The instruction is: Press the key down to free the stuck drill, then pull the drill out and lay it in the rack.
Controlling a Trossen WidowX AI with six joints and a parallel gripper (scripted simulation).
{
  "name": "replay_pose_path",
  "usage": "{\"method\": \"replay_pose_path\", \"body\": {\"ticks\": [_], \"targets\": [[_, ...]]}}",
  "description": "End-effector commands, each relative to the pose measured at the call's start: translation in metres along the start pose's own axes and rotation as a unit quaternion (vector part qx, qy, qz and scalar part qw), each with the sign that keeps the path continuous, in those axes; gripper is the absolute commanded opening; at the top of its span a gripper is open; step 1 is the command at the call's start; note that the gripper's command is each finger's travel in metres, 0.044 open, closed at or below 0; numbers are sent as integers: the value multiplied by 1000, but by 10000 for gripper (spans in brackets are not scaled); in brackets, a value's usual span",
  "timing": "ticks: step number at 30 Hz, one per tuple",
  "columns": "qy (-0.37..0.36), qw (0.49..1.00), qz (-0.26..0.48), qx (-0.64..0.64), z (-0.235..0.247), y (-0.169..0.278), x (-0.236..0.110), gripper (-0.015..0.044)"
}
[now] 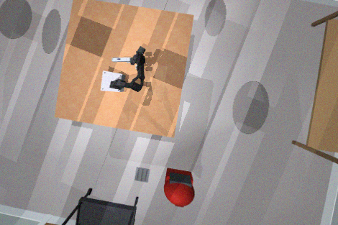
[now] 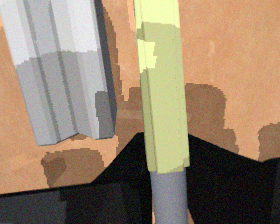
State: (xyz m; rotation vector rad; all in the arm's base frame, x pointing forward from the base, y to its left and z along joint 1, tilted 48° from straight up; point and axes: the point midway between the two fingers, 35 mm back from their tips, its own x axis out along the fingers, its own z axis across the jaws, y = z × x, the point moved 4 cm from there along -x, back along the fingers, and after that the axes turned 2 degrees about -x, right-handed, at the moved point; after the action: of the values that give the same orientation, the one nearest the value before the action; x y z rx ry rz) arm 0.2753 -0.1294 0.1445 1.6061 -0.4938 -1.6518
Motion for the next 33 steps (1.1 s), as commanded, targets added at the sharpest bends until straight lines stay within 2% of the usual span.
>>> {"method": "replay_pose_path", "body": {"ticks": [1,25,33], "targets": [[6,1000,1,3,7,2,-1,0],[6,1000,2,3,43,14,-5,0],[5,1000,2,3,42,14,11,0]]}}
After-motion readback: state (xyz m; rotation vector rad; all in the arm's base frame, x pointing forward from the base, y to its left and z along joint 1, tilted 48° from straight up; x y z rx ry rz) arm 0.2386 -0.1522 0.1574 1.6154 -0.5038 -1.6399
